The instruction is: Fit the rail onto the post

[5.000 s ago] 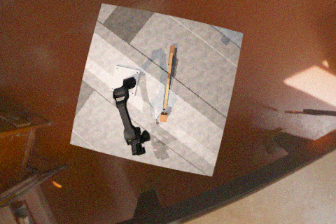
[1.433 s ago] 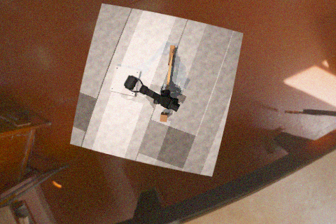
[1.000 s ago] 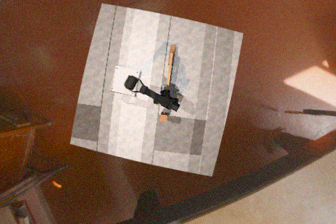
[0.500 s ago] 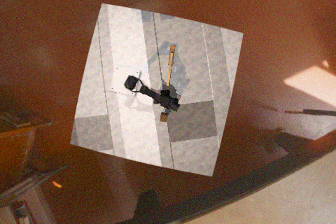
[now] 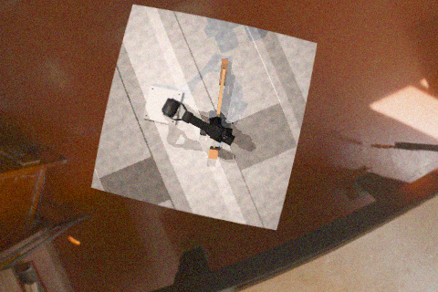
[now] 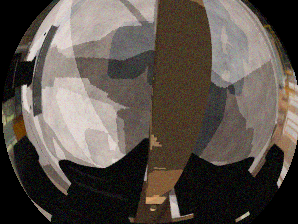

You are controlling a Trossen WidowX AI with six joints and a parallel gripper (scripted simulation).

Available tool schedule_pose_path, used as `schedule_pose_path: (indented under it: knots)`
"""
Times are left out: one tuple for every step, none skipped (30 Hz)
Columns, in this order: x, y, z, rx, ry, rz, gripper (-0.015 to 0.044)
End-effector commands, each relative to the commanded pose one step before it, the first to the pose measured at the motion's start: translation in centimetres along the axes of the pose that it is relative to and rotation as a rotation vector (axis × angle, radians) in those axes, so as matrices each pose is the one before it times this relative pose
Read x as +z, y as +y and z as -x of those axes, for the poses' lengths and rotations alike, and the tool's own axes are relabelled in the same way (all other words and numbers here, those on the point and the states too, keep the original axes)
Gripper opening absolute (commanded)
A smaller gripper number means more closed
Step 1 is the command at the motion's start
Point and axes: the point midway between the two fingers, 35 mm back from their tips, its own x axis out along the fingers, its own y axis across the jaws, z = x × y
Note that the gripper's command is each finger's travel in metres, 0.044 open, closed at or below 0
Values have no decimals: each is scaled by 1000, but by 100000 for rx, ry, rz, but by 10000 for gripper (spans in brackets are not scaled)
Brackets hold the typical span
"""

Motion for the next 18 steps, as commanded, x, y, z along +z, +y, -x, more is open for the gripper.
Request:
schedule_pose_path:
  knots:
    - [41, -169, 602, -928, -114, 223, 0]
    - [0, -11, 50, -1, 0, 0, 0]
    - [0, -12, 50, -1, 0, 0, 0]
    - [0, -12, 50, -1, 0, 0, 0]
    - [0, -12, 50, -1, 0, 0, 0]
    - [0, -11, 50, -1, 0, 0, 0]
    - [0, -11, 50, -1, 0, 0, 0]
    - [0, -11, 50, -1, 0, 0, 0]
    - [0, -11, 50, -1, 0, 0, 0]
    - [0, -11, 50, -1, 0, 0, 0]
    - [0, -10, 50, -1, 0, 0, 0]
    - [0, -10, 50, -1, 0, 0, 0]
    - [0, -9, 50, -1, 0, 0, 0]
    - [0, -9, 50, -1, 0, 0, 0]
    - [0, -8, 50, -1, 0, 0, 0]
    - [0, -8, 50, -1, 0, 0, 0]
    - [0, -8, 50, -1, 0, 0, 0]
    - [0, -7, 50, -1, 0, 0, 0]
